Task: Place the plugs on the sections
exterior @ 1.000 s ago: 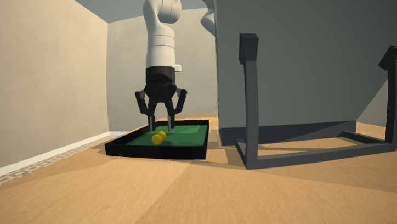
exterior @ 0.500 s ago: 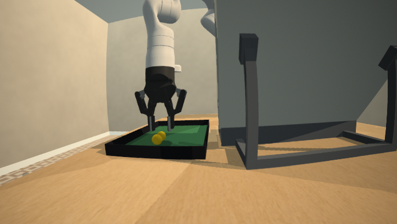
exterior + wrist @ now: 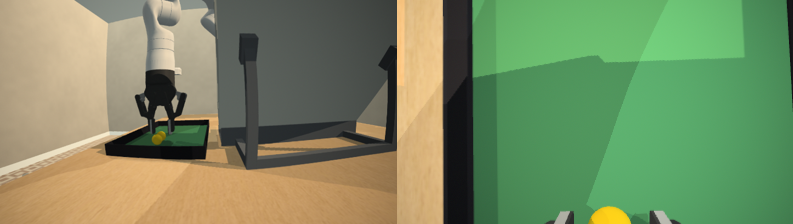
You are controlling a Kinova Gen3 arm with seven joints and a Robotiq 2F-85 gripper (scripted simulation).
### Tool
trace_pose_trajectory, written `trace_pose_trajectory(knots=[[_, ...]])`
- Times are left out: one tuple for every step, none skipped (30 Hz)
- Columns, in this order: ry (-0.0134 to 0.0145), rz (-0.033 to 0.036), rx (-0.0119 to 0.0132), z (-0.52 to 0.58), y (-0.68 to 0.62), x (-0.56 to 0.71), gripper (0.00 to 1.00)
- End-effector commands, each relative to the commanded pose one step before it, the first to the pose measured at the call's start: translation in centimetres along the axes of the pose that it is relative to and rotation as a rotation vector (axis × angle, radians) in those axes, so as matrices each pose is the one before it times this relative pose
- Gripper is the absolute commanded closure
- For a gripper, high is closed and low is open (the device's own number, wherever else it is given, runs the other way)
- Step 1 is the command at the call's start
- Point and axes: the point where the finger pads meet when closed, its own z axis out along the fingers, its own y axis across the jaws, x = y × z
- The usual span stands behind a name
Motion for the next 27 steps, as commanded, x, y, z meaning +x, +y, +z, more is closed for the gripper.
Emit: trace_pose_trajectory(knots=[[-0.00039,-0.00009,0.00014,-0.016,-0.003,-0.017,0.50],[0.00000,0.00000,0.00000,0.000,0.000,0.000,0.50],[0.00000,0.00000,0.00000,0.000,0.000,0.000,0.50],[0.00000,0.00000,0.00000,0.000,0.000,0.000,0.50],[0.00000,0.00000,0.00000,0.000,0.000,0.000,0.50],[0.00000,0.00000,0.00000,0.000,0.000,0.000,0.50],[-0.00018,0.00009,-0.00008,0.795,0.018,-0.042,0.50],[0.00000,0.00000,0.00000,0.000,0.000,0.000,0.50],[0.00000,0.00000,0.00000,0.000,0.000,0.000,0.50],[0.00000,0.00000,0.00000,0.000,0.000,0.000,0.50],[0.00000,0.00000,0.00000,0.000,0.000,0.000,0.50],[0.00000,0.00000,0.00000,0.000,0.000,0.000,0.50],[0.00000,0.00000,0.00000,0.000,0.000,0.000,0.50],[0.00000,0.00000,0.00000,0.000,0.000,0.000,0.50],[0.00000,0.00000,0.00000,0.000,0.000,0.000,0.50],[0.00000,0.00000,0.00000,0.000,0.000,0.000,0.50],[0.00000,0.00000,0.00000,0.000,0.000,0.000,0.50],[0.00000,0.00000,0.00000,0.000,0.000,0.000,0.50],[0.00000,0.00000,0.00000,0.000,0.000,0.000,0.50],[0.00000,0.00000,0.00000,0.000,0.000,0.000,0.50],[0.00000,0.00000,0.00000,0.000,0.000,0.000,0.50],[0.00000,0.00000,0.00000,0.000,0.000,0.000,0.50],[0.00000,0.00000,0.00000,0.000,0.000,0.000,0.50],[-0.00017,0.00005,-0.00007,0.795,0.019,-0.042,0.50],[0.00000,0.00000,0.00000,0.000,0.000,0.000,0.50],[0.00000,0.00000,0.00000,0.000,0.000,0.000,0.50],[0.00000,0.00000,0.00000,0.000,0.000,0.000,0.50]])
